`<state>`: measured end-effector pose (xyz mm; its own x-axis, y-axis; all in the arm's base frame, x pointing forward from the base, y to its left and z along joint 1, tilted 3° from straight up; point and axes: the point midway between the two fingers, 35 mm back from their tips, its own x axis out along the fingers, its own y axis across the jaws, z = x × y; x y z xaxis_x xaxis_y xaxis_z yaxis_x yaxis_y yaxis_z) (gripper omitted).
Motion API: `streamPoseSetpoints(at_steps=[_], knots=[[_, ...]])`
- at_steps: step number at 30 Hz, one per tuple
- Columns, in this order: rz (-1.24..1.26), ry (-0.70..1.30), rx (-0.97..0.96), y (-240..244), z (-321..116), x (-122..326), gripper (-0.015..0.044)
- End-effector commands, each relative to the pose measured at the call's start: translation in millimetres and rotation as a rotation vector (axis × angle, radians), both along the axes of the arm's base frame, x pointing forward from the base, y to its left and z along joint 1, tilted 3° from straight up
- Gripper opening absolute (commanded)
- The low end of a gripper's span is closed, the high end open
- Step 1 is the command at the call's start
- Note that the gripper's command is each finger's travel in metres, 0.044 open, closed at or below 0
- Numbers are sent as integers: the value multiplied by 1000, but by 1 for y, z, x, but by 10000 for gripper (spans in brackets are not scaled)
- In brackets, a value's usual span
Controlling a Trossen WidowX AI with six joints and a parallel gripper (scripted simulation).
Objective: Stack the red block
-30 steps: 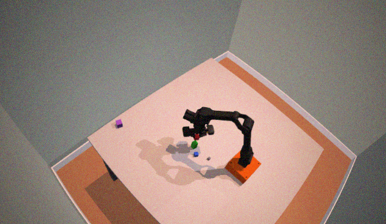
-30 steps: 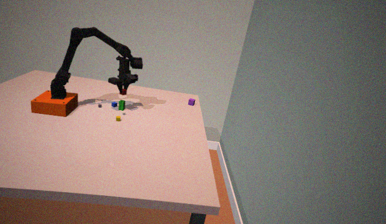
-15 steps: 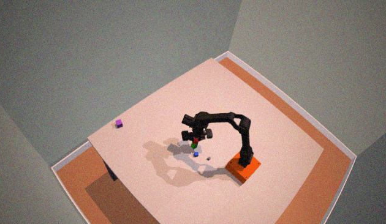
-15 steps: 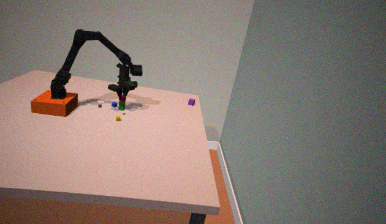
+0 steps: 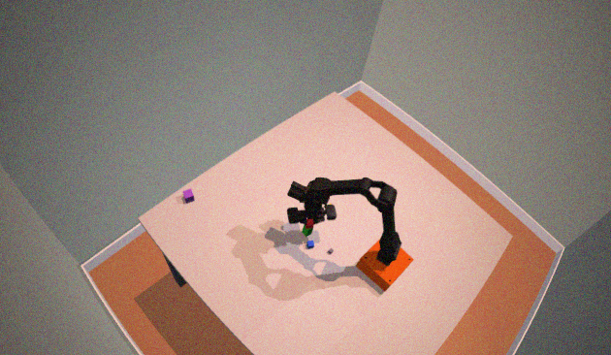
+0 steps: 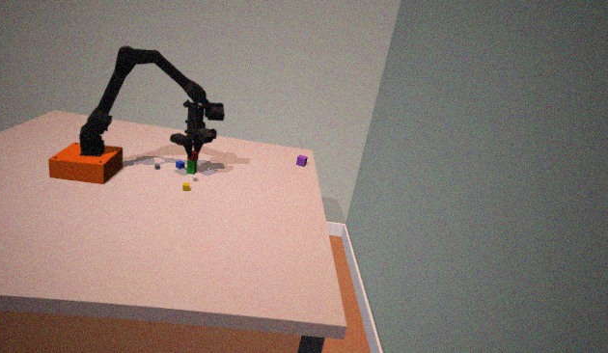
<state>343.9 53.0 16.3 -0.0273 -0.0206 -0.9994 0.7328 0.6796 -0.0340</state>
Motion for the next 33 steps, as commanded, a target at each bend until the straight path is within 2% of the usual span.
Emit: streamPoseSetpoints(at_steps=[1, 15, 31, 33], knots=[[-4, 1, 5, 1, -1, 0, 0], [-4, 1, 5, 1, 5, 0, 0], [0, 1, 0, 0, 0, 0, 420], [0, 1, 0, 0, 0, 0, 440]])
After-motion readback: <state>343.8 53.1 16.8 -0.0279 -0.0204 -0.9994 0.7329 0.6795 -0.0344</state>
